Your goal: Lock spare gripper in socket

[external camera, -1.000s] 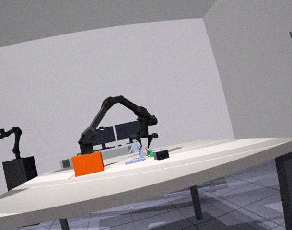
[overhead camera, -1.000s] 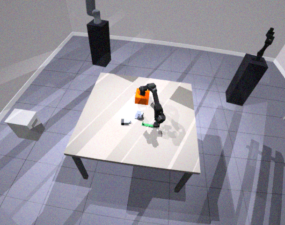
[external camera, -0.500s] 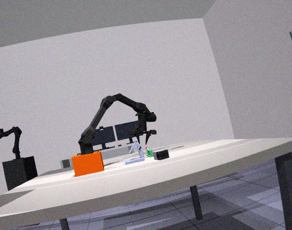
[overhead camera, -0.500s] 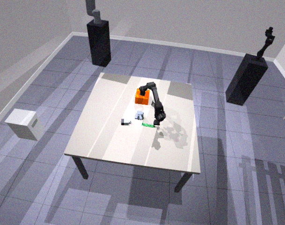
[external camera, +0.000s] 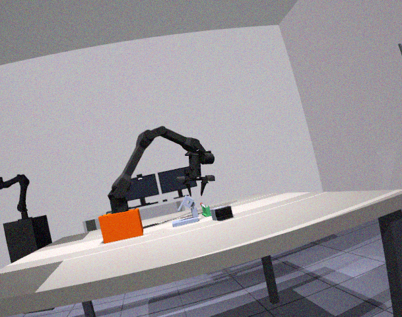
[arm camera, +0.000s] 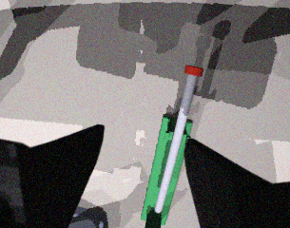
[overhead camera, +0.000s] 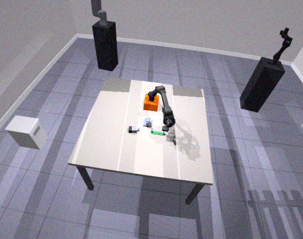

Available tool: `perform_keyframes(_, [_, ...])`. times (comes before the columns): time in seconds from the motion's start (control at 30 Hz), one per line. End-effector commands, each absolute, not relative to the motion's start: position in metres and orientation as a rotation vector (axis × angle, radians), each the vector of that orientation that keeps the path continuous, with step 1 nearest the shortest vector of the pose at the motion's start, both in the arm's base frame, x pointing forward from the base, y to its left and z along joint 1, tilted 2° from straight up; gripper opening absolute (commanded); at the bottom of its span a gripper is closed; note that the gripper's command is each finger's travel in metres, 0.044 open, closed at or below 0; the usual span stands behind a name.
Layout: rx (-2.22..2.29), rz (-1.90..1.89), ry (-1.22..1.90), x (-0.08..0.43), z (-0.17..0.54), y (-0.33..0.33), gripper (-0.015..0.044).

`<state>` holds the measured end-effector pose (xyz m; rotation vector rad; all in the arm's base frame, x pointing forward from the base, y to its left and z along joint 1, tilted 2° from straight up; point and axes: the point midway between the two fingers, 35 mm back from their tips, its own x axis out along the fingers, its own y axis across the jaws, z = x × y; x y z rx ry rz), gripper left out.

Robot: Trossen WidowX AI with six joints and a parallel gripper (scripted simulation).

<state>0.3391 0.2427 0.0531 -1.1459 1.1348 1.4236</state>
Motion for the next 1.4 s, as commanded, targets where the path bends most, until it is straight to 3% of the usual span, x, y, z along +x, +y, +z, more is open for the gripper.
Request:
perform_keyframes(0.0, [-1.208, 1.32, 1.046, 0.355, 0.094, 0.21, 0.018])
perform_keyframes(0.17, [-1.224, 1.299, 1.03, 0.358, 0.099, 0.203, 0.018])
perform_keyframes(0.43, [-1.223, 1.3, 1.03, 0.361, 0.032, 0.205, 0.018])
perform_keyframes(1.37, [-1.223, 1.3, 1.03, 0.364, -0.008, 0.207, 0.018])
